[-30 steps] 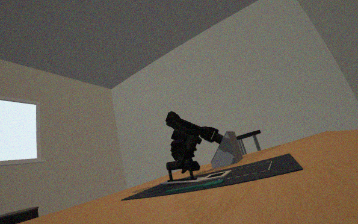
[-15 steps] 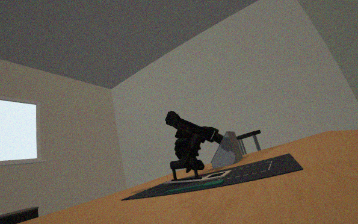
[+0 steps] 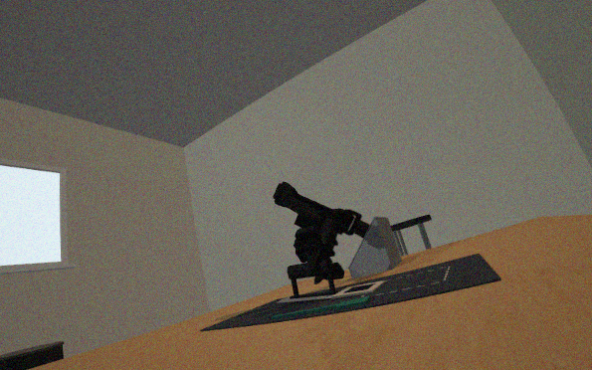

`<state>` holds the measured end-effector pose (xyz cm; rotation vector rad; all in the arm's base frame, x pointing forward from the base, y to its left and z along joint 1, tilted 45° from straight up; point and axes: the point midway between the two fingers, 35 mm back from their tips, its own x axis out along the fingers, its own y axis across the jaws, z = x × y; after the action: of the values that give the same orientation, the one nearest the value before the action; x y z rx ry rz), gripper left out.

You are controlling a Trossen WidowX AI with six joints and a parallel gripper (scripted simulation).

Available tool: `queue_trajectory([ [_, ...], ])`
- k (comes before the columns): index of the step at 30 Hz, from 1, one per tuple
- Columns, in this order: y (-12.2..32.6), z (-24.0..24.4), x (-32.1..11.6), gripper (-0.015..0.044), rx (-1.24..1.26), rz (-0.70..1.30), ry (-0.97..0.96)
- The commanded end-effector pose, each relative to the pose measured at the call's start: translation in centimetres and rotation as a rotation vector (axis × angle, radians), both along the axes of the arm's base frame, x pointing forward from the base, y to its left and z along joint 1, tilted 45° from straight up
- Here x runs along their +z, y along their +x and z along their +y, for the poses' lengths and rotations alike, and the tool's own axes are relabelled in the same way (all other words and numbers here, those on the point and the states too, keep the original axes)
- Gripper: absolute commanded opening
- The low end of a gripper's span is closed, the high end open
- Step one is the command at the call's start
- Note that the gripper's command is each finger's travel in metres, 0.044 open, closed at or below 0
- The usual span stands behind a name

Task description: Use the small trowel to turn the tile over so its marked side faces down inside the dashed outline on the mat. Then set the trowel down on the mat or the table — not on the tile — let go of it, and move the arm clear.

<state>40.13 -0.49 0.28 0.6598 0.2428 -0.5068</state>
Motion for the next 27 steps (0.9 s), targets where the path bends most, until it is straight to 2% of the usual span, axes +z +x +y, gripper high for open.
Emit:
queue_trajectory([
  [1,0.1,0.6,0.4,0.0000,0.017,0.002,0.041],
  [14,-0.7,4.5,1.8,0.0000,0.020,0.010,0.097],
  [27,-1.2,8.4,0.2,0.0000,0.020,0.010,0.100],
])
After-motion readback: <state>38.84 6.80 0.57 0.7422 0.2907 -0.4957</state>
